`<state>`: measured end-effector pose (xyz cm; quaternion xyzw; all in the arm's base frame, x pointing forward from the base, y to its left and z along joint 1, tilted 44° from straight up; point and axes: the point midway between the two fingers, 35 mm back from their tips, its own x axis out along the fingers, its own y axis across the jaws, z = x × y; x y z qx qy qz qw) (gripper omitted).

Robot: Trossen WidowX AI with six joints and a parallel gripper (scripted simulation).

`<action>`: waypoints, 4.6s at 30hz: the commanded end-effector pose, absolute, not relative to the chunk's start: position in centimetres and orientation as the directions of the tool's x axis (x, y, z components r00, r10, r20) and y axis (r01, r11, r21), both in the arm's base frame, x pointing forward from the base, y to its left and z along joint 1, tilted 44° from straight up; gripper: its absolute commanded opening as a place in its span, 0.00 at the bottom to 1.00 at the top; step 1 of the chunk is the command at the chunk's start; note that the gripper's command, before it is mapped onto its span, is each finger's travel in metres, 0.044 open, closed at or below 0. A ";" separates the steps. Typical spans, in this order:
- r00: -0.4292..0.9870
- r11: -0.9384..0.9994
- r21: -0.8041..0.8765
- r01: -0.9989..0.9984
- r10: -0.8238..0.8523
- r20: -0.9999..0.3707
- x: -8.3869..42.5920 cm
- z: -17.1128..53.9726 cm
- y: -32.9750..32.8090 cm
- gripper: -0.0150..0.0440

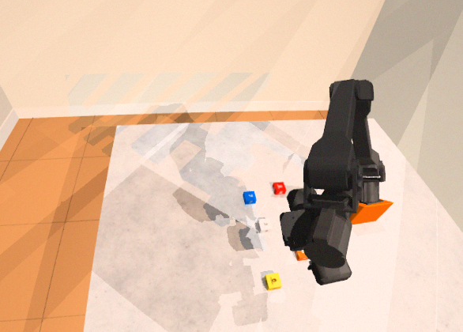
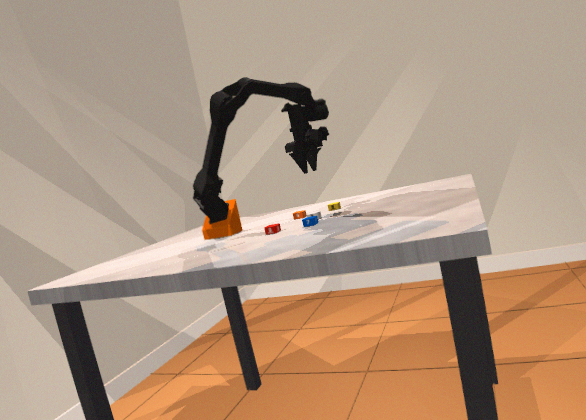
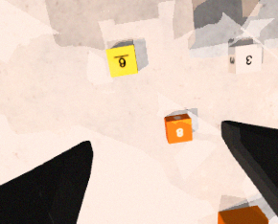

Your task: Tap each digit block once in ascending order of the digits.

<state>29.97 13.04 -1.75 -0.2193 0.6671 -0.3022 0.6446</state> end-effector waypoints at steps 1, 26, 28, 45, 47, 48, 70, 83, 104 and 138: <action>-0.068 0.720 -0.688 0.094 -0.685 -0.726 33.6 -3.2 13.9 0.93; -0.067 0.719 -0.688 0.095 -0.685 -0.725 35.4 -4.1 14.1 0.93; -0.067 0.721 -0.687 0.094 -0.684 -0.727 35.6 -3.3 13.4 0.93; -0.071 0.712 -0.696 0.092 -0.693 -0.718 31.8 12.9 -3.5 0.93; -0.071 0.712 -0.696 0.092 -0.693 -0.718 31.8 12.9 -3.5 0.93; -0.071 0.712 -0.696 0.092 -0.693 -0.718 31.8 12.9 -3.5 0.93; -0.069 0.717 -0.691 0.091 -0.688 -0.722 31.5 9.4 0.2 0.93; -0.070 0.716 -0.693 0.091 -0.689 -0.721 30.5 3.1 0.9 0.75; -0.070 0.713 -0.695 0.092 -0.692 -0.718 29.9 0.3 -2.0 0.29; -0.070 0.713 -0.695 0.092 -0.692 -0.718 29.9 0.3 -2.0 0.29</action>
